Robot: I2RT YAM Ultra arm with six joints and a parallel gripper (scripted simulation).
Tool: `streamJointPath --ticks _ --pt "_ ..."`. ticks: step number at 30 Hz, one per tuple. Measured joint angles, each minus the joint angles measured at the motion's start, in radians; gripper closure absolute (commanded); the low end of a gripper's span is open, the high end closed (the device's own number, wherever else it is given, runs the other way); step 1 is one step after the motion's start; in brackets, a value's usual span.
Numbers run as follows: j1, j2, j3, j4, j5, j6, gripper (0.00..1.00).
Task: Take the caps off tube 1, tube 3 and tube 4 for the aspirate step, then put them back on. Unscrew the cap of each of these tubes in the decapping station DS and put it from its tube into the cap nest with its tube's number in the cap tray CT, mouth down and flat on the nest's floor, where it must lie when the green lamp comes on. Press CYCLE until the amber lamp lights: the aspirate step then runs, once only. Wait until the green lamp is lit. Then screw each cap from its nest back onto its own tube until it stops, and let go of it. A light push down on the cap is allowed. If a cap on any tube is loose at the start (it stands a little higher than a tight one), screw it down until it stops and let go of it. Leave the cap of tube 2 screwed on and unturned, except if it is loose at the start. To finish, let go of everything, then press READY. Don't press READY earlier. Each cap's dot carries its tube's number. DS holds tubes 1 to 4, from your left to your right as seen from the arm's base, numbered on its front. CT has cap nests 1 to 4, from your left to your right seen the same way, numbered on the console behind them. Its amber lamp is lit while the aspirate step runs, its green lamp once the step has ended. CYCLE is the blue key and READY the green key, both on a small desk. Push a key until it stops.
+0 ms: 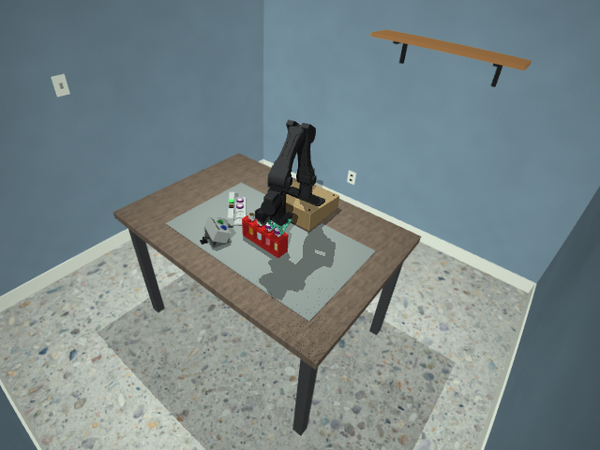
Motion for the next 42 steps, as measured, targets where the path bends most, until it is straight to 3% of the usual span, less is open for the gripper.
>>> streamJointPath --ticks 9,21,26,27,42 --pt "0.000 0.000 0.000 -0.002 0.000 -0.207 0.51" --pt "0.000 0.000 0.000 -0.002 0.000 -0.640 0.51" --pt "0.000 0.000 0.000 -0.002 0.000 -0.724 0.51" --pt "0.000 0.000 0.000 -0.002 0.000 -0.732 1.00" --pt "0.000 0.000 0.000 -0.002 0.000 -0.763 1.00"
